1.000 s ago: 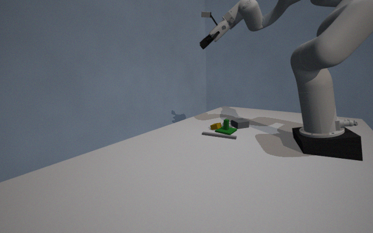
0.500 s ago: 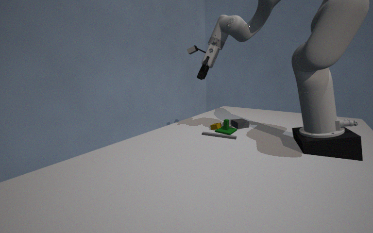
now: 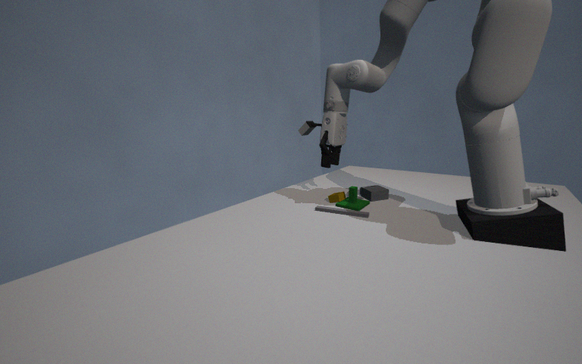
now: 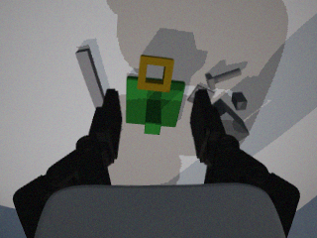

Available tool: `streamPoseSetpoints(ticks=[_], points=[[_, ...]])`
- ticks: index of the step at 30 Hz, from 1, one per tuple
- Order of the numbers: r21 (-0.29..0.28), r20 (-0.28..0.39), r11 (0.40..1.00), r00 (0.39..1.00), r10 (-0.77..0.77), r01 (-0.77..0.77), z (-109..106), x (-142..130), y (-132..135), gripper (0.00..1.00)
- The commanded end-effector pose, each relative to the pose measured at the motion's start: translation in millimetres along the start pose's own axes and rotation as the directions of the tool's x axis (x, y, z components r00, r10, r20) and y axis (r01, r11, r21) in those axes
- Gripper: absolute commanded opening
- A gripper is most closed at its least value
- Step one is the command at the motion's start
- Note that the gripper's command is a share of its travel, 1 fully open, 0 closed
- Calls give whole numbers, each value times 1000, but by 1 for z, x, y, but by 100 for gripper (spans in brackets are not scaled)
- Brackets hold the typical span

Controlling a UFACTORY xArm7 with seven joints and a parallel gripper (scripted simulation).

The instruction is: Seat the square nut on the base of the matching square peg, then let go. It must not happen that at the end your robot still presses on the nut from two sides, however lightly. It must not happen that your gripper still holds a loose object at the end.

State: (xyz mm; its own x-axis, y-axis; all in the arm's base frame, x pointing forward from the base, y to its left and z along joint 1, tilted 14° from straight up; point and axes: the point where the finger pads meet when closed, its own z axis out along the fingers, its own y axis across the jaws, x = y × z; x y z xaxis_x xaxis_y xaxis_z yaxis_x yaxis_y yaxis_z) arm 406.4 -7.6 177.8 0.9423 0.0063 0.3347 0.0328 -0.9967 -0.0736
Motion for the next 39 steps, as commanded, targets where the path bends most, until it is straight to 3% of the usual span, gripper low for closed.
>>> streamPoseSetpoints(ticks=[1, 9, 30, 39], points=[[-24, 62, 998, 996, 66, -65, 23, -16, -1, 60], [-36, 99, 994, 990, 103, -100, 34, -28, -2, 60], [-36, 100, 994, 989, 104, -101, 35, -29, -2, 60], [-28, 102, 994, 989, 103, -101, 45, -29, -4, 60]])
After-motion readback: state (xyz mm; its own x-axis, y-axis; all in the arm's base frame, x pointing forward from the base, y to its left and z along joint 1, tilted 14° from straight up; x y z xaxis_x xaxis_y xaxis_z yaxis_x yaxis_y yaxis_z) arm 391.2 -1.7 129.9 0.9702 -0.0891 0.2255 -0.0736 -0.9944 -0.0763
